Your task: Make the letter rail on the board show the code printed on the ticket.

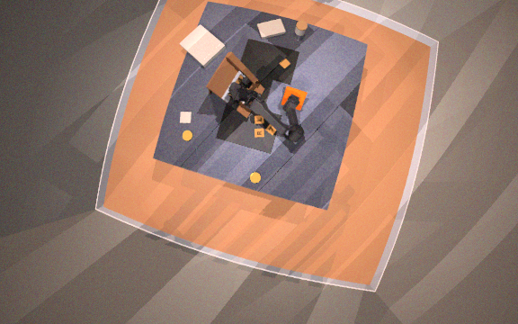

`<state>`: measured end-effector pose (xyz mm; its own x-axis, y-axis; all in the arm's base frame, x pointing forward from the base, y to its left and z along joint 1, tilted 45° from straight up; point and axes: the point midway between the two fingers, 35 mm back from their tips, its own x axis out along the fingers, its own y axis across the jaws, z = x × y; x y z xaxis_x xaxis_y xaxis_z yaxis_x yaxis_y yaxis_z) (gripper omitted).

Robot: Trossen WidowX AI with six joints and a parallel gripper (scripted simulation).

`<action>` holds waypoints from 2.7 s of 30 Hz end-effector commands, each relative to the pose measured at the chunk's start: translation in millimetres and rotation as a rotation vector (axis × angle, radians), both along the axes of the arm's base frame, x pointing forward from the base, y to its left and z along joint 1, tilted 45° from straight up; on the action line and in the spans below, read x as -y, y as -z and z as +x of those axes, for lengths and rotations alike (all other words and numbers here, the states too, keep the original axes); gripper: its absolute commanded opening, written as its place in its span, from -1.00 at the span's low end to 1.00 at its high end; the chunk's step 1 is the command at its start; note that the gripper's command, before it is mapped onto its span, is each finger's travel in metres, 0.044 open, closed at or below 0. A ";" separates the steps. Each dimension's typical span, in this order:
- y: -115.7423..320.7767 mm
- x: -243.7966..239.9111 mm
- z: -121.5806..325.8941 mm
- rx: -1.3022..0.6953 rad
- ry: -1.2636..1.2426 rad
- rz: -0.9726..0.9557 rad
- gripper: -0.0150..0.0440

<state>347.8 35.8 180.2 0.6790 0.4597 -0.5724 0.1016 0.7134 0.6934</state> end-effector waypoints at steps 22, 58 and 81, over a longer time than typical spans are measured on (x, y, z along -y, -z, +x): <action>17.1 14.4 -3.1 -0.006 -0.003 0.001 -0.49; 4.8 22.4 -11.7 -0.007 -0.003 0.000 0.51; 3.8 31.5 -22.2 -0.008 -0.003 0.000 0.51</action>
<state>327.4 5.1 174.3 0.6713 0.4594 -0.5817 0.1114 0.7133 0.6919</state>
